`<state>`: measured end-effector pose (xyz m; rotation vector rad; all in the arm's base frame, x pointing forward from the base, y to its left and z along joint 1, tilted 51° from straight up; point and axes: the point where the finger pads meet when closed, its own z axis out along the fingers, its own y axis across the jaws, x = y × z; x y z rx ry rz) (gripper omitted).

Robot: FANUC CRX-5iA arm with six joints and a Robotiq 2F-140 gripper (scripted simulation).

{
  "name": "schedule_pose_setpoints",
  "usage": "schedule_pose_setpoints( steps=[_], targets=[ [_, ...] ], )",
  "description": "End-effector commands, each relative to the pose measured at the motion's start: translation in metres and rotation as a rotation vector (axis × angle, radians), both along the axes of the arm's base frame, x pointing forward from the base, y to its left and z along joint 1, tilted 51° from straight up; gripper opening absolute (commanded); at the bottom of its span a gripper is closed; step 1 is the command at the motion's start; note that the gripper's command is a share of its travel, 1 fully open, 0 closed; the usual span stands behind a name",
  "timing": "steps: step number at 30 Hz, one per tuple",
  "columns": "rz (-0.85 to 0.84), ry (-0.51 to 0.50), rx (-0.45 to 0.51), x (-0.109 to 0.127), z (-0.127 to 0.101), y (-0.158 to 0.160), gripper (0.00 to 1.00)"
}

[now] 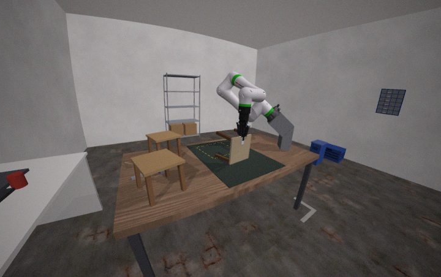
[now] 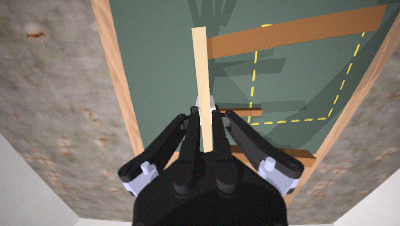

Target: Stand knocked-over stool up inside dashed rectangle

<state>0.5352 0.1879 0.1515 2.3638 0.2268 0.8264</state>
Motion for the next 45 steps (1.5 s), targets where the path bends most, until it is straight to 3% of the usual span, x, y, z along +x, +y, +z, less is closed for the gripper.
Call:
schedule_pose_setpoints(
  steps=[1, 27, 45],
  targets=[
    [0.001, -0.001, 0.000, 0.0000, 0.0006, 0.0006, 0.10],
    [0.007, 0.004, 0.010, -0.0001, 0.0008, 0.0003, 0.10],
    [0.060, 0.040, 0.093, -0.0019, 0.0044, -0.0007, 0.10]
  ],
)
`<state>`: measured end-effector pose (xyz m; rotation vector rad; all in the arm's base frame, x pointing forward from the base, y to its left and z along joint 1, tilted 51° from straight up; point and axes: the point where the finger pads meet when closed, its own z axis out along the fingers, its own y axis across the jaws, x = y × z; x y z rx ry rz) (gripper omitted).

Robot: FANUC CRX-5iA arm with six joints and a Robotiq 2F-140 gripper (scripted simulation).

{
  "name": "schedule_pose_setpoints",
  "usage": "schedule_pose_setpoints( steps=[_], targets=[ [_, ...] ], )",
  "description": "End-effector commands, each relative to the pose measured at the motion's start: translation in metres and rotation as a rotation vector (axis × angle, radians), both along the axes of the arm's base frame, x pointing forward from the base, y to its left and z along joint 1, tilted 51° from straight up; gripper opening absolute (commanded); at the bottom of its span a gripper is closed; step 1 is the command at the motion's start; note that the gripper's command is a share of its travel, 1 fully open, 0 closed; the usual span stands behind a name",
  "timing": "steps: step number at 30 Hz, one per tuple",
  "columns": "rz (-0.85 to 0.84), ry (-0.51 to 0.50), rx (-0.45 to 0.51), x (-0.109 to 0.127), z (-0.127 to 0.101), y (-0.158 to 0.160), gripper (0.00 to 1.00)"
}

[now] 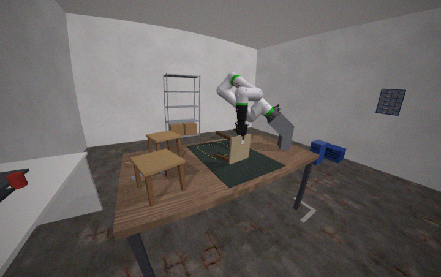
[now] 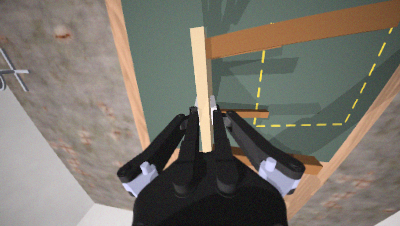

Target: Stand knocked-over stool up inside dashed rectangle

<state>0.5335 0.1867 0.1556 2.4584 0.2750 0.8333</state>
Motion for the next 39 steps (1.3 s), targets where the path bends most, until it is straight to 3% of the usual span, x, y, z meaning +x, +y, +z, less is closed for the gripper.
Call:
schedule_pose_setpoints(
  steps=[1, 6, 16, 19, 24, 28, 35, 37, 39],
  targets=[
    [0.010, 0.006, 0.015, -0.002, 0.003, 0.000, 0.10],
    [0.010, 0.006, 0.015, -0.012, 0.025, -0.007, 0.10],
    [0.072, 0.048, 0.111, -0.016, 0.034, -0.011, 0.10],
    [0.072, 0.048, 0.111, -0.025, 0.052, -0.020, 0.10],
    [0.126, 0.087, 0.196, -0.026, 0.056, -0.022, 0.10],
    [0.138, 0.095, 0.214, -0.035, 0.080, -0.036, 0.10],
    [0.194, 0.132, 0.302, -0.037, 0.084, -0.039, 0.10],
    [0.195, 0.133, 0.303, -0.044, 0.106, -0.055, 0.10],
    [0.216, 0.153, 0.338, -0.044, 0.106, -0.057, 0.10]
  ],
)
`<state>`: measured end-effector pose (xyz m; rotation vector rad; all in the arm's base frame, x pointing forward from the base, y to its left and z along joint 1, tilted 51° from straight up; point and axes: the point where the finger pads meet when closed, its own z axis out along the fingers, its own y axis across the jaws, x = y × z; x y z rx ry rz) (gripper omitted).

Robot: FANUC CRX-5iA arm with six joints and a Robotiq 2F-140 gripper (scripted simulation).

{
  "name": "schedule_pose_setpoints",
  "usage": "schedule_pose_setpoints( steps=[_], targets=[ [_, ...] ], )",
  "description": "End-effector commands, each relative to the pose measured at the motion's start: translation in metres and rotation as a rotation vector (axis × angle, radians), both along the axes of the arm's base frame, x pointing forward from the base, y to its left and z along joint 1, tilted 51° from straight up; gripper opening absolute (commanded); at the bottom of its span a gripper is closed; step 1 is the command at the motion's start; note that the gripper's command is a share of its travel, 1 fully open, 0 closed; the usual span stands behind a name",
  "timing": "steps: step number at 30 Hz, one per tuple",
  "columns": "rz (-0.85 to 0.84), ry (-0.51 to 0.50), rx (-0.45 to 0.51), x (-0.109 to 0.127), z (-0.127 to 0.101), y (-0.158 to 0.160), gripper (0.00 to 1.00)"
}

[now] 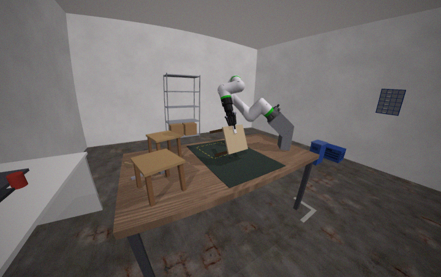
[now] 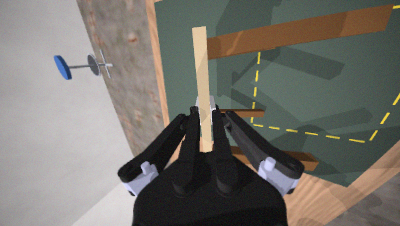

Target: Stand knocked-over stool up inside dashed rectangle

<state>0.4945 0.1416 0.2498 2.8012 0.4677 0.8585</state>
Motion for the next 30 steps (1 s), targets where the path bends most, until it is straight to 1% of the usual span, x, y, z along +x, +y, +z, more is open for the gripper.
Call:
schedule_pose_setpoints(
  steps=[1, 3, 5, 9, 11, 12, 13, 18, 20, 25, 26, 28, 29, 30],
  targets=[
    [0.037, 0.040, 0.056, -0.005, 0.012, -0.012, 0.10],
    [0.063, 0.052, 0.094, -0.005, 0.014, -0.013, 0.10],
    [0.067, 0.056, 0.102, -0.011, 0.035, -0.032, 0.10],
    [0.118, 0.092, 0.181, -0.011, 0.038, -0.035, 0.10],
    [0.118, 0.092, 0.181, -0.011, 0.038, -0.035, 0.10],
    [0.127, 0.095, 0.193, -0.012, 0.044, -0.040, 0.10],
    [0.127, 0.095, 0.193, -0.014, 0.055, -0.052, 0.10],
    [0.188, 0.136, 0.287, -0.014, 0.060, -0.059, 0.10],
    [0.189, 0.137, 0.288, -0.015, 0.076, -0.080, 0.10],
    [0.250, 0.178, 0.383, -0.015, 0.080, -0.086, 0.10],
    [0.250, 0.178, 0.383, -0.014, 0.086, -0.097, 0.10],
    [0.250, 0.178, 0.383, -0.014, 0.086, -0.097, 0.10],
    [0.250, 0.178, 0.383, -0.014, 0.093, -0.107, 0.10],
    [0.259, 0.188, 0.399, -0.014, 0.094, -0.111, 0.10]
  ],
)
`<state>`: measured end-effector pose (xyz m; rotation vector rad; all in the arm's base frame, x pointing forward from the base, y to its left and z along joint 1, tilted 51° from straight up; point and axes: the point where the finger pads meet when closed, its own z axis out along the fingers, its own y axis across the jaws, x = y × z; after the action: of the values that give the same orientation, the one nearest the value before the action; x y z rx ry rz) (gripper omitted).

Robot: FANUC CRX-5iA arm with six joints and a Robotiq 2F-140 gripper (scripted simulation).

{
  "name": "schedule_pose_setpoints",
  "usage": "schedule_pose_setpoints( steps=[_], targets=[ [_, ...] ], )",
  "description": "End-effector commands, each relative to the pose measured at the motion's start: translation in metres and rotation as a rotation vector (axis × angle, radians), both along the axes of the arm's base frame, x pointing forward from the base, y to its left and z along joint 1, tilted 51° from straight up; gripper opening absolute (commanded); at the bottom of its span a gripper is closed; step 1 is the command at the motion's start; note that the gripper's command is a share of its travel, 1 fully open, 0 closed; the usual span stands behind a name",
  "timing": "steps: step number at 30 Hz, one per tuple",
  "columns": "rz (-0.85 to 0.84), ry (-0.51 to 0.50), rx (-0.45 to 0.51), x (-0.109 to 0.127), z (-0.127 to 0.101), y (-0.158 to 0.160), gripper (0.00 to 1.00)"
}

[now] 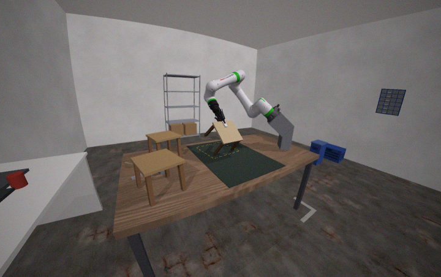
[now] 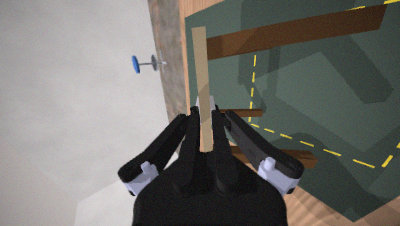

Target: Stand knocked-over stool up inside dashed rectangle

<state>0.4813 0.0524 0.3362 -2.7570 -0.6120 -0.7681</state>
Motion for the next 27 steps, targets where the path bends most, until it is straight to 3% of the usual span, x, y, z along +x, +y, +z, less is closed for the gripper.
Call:
schedule_pose_setpoints(
  steps=[1, 11, 15, 27],
  targets=[
    [0.074, 0.077, 0.087, -0.001, 0.008, -0.022, 0.10],
    [0.177, 0.138, 0.241, 0.005, 0.025, -0.058, 0.10],
    [0.177, 0.138, 0.241, 0.009, 0.032, -0.077, 0.10],
    [0.274, 0.203, 0.389, 0.019, 0.042, -0.113, 0.10]
  ],
)
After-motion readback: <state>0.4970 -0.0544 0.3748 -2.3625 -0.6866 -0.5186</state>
